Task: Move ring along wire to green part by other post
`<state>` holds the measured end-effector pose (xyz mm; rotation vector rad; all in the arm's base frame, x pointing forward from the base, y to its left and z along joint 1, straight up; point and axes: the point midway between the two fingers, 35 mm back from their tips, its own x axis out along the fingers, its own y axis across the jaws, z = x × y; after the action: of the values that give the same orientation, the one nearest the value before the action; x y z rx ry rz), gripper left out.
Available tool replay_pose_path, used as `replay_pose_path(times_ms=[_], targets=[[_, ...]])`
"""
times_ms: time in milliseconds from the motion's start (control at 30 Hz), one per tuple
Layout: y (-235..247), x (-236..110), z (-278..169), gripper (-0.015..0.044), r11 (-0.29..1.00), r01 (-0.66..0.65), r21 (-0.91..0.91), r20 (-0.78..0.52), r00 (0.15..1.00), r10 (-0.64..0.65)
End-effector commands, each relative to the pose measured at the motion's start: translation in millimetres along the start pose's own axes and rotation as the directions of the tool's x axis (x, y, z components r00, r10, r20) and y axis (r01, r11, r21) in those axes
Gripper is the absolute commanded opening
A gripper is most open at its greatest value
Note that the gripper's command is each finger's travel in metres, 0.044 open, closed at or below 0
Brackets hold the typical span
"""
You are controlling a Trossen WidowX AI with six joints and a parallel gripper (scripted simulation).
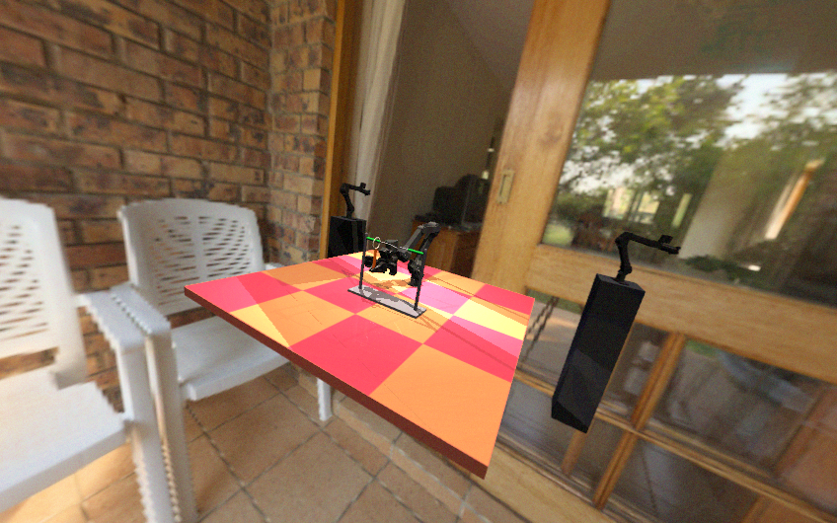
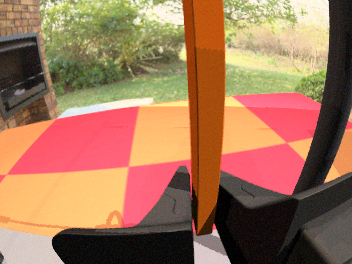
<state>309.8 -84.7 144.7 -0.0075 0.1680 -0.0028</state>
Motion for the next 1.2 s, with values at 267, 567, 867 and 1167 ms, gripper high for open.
replay_pose_path(times_ms=[267,567,867,1167], targets=[[-2.3,-1.8,12.4,-0.0150,1.000,-0.001,-0.013,0.009,1.000,0.001],[-2.3,-1.8,12.4,-0.0150,1.000,-0.001,-0.013,0.009,1.000,0.001],[6.2,-1.7,12.6,-0.0150,1.000,-0.003,-0.011,0.008,1.000,0.003],[15.2,-1.7,12.7,-0.0150,1.000,-0.005,-0.009,0.006,1.000,0.005]])
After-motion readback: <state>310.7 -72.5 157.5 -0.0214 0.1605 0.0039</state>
